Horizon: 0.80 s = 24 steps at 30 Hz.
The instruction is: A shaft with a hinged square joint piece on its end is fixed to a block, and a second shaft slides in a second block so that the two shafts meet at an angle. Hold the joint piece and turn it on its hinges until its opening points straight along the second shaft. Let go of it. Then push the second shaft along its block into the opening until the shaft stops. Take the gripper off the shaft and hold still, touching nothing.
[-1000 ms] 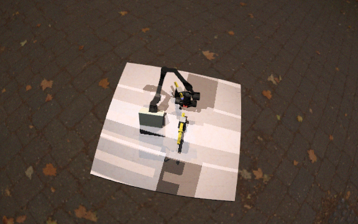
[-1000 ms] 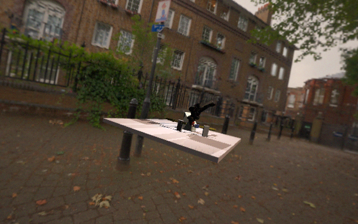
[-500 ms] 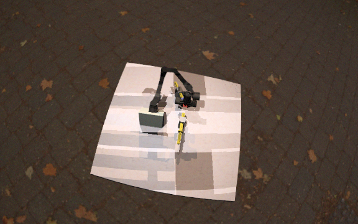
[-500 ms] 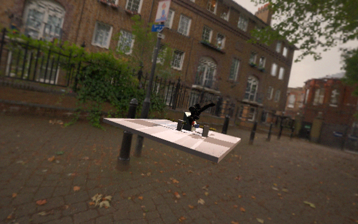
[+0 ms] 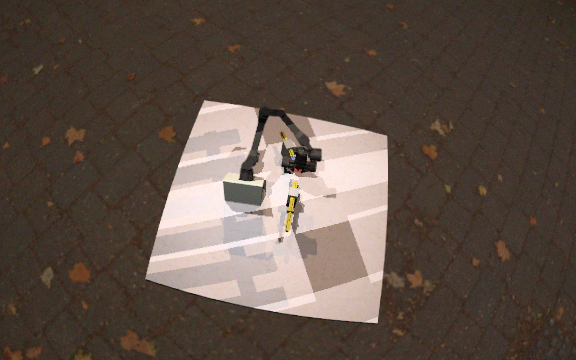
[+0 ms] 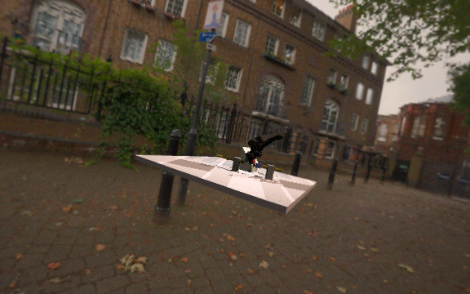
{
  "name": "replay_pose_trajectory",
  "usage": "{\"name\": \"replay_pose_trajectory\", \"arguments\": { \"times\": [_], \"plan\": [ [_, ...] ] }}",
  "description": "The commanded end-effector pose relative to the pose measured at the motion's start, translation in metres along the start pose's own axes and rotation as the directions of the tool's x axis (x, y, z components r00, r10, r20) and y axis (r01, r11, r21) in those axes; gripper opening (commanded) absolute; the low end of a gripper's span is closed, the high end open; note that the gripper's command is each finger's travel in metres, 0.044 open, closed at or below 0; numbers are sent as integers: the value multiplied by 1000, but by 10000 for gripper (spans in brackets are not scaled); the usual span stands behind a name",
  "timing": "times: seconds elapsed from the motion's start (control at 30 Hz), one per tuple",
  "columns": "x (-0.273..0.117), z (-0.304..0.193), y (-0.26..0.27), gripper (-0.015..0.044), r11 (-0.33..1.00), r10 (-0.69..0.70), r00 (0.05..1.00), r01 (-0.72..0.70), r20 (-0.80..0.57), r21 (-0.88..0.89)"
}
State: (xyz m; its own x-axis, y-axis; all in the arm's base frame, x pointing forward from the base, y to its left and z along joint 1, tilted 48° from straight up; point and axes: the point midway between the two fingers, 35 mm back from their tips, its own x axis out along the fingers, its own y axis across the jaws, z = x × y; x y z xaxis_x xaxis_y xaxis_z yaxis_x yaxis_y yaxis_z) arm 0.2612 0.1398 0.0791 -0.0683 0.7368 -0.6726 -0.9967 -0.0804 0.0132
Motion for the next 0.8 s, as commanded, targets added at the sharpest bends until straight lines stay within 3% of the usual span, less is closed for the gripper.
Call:
{"name": "replay_pose_trajectory", "arguments": {
  "times": [0.0,0.47,0.77],
  "plan": [
    [0,0,0,0,1000,0,1000,0,0,0],
    [8,-7,0,0,1000,-2,975,0,224,6],
    [9,-7,0,0,1000,-3,967,3,256,1]
  ]
}}
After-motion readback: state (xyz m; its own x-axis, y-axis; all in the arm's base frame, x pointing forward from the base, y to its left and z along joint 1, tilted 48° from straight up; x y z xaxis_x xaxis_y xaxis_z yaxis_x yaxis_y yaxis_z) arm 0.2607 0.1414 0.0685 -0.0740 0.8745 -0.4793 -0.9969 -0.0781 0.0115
